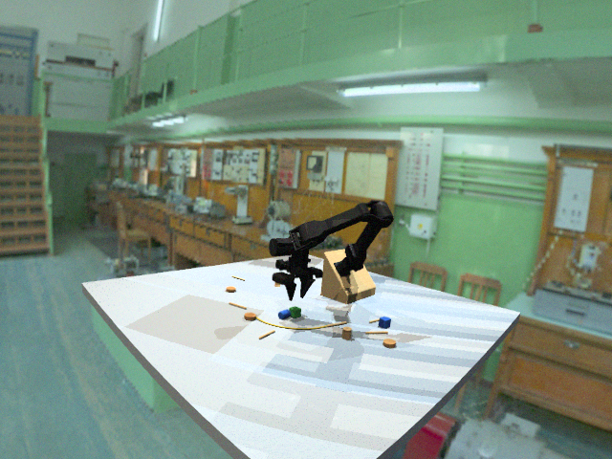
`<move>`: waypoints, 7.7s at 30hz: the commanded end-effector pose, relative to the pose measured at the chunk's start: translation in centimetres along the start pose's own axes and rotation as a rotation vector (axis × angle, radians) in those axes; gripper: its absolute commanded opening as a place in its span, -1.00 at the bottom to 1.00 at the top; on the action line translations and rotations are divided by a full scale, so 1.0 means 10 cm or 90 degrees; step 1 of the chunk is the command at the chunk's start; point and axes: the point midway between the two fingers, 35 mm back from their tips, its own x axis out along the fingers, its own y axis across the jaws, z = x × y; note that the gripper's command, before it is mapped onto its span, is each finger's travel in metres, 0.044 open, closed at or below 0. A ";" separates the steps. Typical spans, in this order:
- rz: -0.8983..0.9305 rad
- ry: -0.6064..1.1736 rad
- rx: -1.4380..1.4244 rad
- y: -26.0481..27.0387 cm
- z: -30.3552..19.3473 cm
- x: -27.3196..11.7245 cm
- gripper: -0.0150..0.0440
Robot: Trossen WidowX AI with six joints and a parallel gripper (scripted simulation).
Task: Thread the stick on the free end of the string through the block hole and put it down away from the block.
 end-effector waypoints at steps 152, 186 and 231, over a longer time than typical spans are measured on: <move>-0.008 -0.557 0.005 -0.02 -0.88 -0.04 0.33; -0.277 -0.087 -1.186 -0.05 -0.48 0.11 1.00; 0.009 0.004 -2.179 -0.02 -0.33 0.01 1.00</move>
